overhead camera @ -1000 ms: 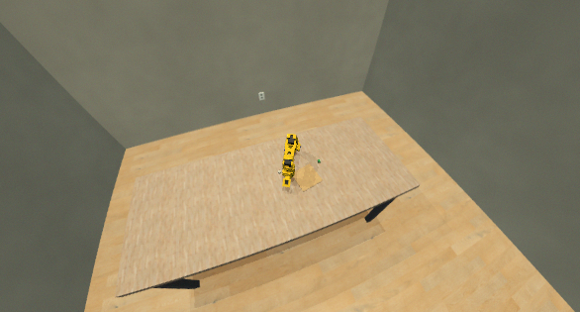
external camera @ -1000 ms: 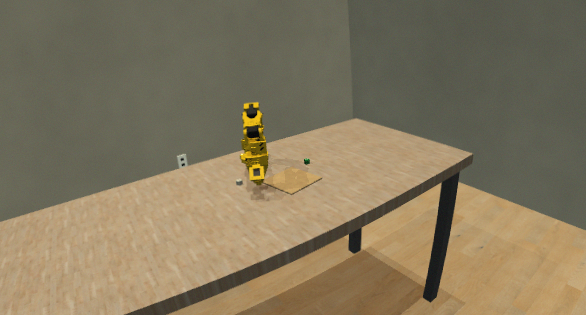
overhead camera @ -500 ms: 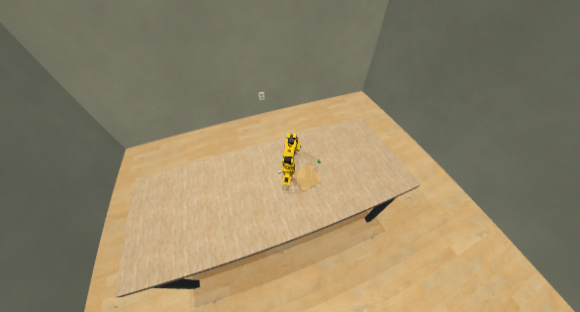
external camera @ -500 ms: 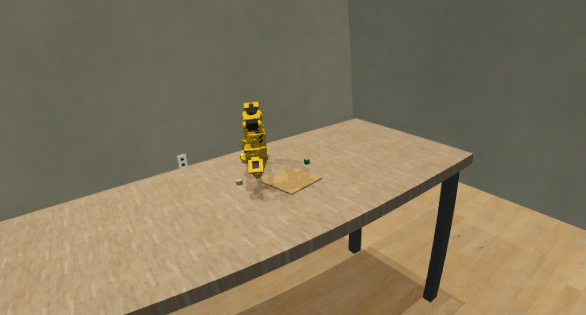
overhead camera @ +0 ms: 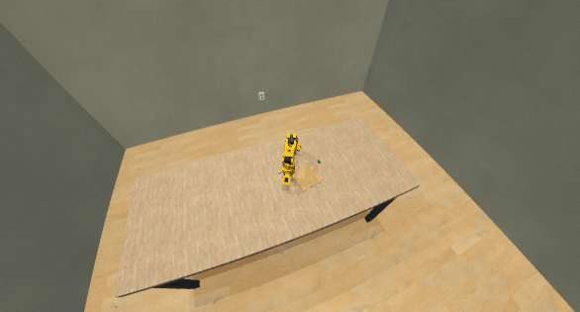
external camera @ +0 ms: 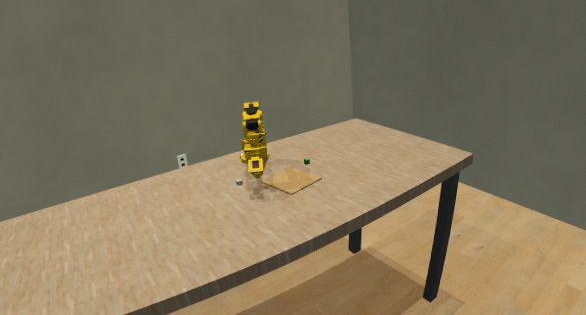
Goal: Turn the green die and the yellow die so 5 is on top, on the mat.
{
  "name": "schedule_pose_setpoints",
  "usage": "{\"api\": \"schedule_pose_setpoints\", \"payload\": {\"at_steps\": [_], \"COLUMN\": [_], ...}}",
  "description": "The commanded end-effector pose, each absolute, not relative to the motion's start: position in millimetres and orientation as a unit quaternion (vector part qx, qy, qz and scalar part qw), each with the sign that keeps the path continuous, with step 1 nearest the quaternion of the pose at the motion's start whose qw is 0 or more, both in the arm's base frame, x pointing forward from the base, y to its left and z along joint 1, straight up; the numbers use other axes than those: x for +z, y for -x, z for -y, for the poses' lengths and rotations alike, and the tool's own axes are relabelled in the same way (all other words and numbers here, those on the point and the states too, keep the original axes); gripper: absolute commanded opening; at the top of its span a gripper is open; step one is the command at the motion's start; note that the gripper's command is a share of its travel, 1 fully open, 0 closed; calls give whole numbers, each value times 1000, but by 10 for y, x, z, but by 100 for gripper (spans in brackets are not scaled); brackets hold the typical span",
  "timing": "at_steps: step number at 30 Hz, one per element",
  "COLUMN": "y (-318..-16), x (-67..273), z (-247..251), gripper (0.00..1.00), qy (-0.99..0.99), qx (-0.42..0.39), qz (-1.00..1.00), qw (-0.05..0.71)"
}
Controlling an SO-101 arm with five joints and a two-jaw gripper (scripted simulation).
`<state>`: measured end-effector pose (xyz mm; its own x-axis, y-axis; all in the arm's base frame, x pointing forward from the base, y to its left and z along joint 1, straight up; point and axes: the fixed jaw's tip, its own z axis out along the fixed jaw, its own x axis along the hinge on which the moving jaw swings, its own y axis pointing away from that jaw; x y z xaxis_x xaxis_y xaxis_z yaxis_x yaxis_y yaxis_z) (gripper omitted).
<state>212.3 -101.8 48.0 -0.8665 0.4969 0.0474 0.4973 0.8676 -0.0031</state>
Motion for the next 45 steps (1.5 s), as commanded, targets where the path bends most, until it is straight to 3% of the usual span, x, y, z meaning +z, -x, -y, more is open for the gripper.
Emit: {"api": "schedule_pose_setpoints", "payload": {"at_steps": [1,9,28,45], "y": [-2201,-2261,-2464,-2492], "x": [645,638,587,590], "z": [1027,900,-50,-93], "gripper": [0,0,0,0], "qy": [255,227,29,27], "qx": [3,3,0,-1], "qz": [967,974,999,999], "qw": [-16,-16,-16,-25]}}
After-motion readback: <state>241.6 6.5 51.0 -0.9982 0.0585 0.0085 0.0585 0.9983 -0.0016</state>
